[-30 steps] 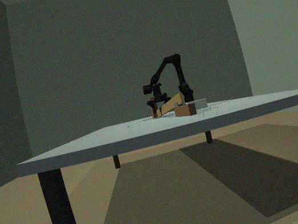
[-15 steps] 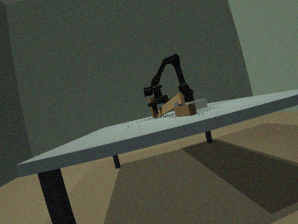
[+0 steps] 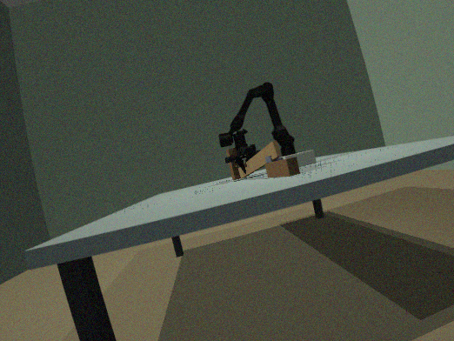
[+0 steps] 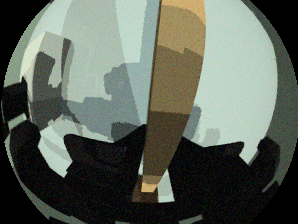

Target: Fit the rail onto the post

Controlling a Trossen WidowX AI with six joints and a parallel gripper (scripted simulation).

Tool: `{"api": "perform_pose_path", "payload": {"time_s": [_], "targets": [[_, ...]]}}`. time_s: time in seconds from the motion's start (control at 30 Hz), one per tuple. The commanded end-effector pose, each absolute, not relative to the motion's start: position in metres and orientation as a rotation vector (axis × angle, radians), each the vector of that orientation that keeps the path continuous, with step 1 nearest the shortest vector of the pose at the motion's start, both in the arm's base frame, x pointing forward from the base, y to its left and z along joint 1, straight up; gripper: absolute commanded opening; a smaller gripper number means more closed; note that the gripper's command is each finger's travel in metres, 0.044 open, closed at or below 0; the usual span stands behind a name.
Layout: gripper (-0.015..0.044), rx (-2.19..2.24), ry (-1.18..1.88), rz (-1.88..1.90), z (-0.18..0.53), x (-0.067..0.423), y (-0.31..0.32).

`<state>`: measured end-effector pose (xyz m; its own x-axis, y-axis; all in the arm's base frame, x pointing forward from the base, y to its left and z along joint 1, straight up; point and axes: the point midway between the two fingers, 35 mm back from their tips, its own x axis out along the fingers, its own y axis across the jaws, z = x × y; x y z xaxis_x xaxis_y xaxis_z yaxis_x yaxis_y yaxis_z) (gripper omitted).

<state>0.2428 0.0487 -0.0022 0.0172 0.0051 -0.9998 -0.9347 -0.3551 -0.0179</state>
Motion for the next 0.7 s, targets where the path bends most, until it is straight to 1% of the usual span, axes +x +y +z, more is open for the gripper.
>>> {"api": "perform_pose_path", "payload": {"time_s": [0.0, 0.67], "targets": [[0.0, -1.476, 0.997, 1.462, -0.0027, 0.2425, 0.0493], [0.0, -1.476, 0.997, 1.462, 0.0025, 0.243, 0.0486]]}}
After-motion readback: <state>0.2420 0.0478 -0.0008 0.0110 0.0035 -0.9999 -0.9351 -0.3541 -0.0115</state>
